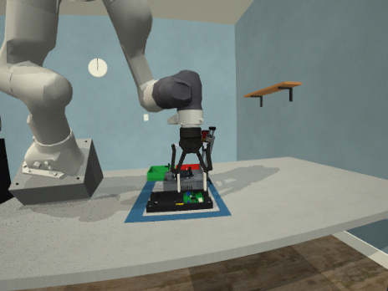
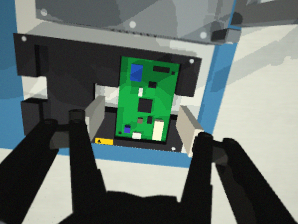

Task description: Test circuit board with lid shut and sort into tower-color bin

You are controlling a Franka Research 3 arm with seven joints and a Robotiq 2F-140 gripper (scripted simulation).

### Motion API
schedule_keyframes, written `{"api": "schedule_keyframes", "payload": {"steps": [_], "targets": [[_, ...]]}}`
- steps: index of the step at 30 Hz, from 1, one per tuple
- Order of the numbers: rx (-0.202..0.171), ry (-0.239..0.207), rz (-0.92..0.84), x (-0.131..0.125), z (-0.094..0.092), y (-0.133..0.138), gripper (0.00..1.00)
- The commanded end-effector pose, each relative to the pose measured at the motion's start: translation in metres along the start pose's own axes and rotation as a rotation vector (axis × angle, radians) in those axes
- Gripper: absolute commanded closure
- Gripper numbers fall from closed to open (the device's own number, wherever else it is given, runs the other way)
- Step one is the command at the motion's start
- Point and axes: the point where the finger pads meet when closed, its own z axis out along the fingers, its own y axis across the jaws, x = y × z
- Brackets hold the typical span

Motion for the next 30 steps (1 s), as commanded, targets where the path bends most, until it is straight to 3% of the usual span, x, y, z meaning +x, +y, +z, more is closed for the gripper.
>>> {"api": "schedule_keyframes", "payload": {"steps": [1,9,30], "targets": [[-0.010,0.008,-0.001,0.002,0.007,0.004,0.42],[-0.010,0.008,-0.001,0.002,0.019,0.004,0.42],[-0.010,0.008,-0.001,0.002,0.020,0.004,0.42]]}}
